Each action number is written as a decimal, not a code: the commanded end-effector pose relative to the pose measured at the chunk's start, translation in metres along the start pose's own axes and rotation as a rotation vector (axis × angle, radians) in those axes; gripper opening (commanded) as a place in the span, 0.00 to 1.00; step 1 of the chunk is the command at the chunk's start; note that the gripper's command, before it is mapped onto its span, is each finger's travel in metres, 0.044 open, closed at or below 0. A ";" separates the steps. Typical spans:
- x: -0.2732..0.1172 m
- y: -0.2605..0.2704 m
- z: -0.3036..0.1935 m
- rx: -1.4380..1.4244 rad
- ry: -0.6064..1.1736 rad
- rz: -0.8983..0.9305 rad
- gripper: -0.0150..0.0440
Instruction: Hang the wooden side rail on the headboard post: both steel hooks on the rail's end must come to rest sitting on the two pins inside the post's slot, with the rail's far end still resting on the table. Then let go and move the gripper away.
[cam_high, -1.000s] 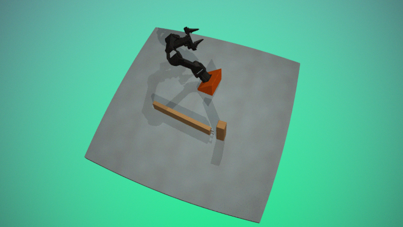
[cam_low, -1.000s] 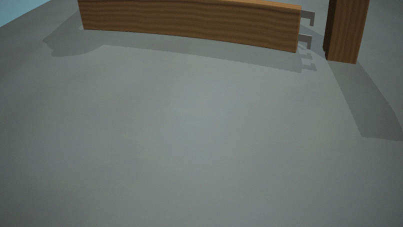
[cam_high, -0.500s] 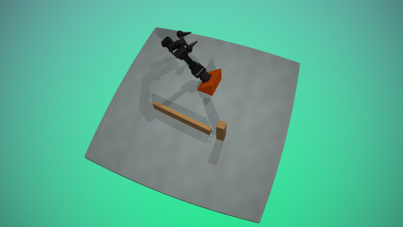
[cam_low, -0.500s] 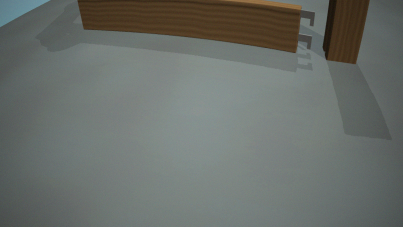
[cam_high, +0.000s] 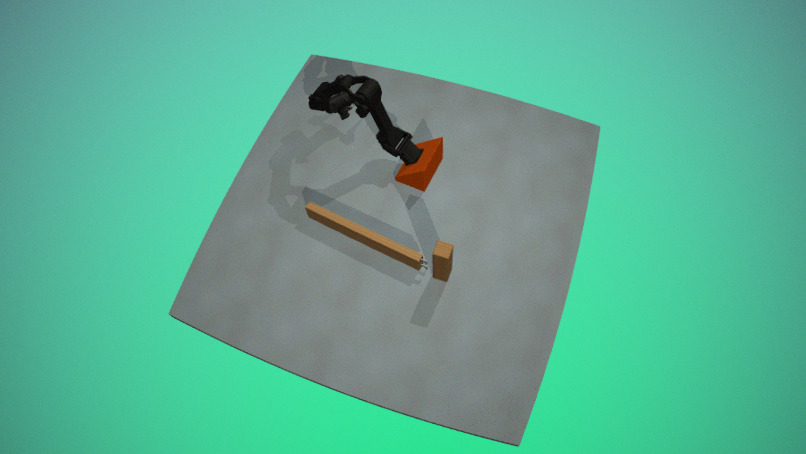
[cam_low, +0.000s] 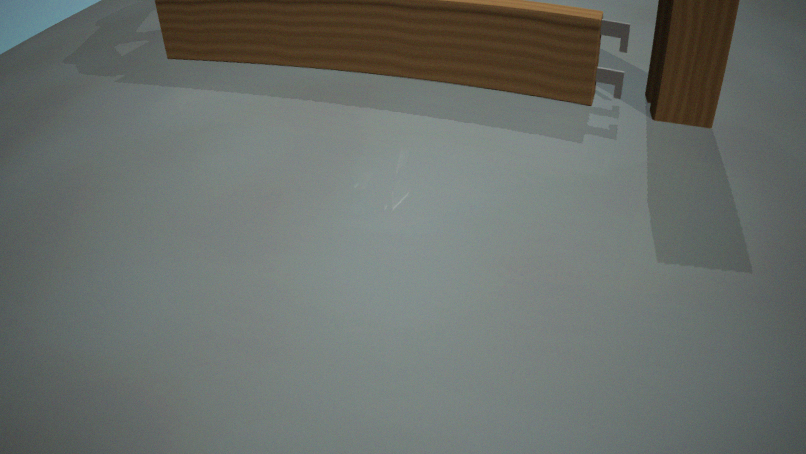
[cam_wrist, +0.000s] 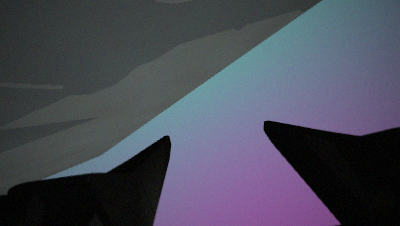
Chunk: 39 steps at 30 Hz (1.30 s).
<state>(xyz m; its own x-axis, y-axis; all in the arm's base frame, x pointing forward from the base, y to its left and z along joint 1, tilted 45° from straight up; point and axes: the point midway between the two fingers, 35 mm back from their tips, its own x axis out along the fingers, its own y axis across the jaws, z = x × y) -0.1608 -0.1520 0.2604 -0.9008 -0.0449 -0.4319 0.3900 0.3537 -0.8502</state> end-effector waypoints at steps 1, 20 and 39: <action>-0.015 -0.001 0.028 0.004 -0.120 -0.020 1.00; -0.130 0.020 0.132 -0.031 -0.691 -0.068 1.00; -0.269 0.085 0.171 -0.053 -1.210 0.056 1.00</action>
<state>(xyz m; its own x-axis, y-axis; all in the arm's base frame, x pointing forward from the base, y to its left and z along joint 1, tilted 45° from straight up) 0.1271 -0.2706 0.2556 -0.1799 -0.8530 -0.4900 0.3655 0.4045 -0.8383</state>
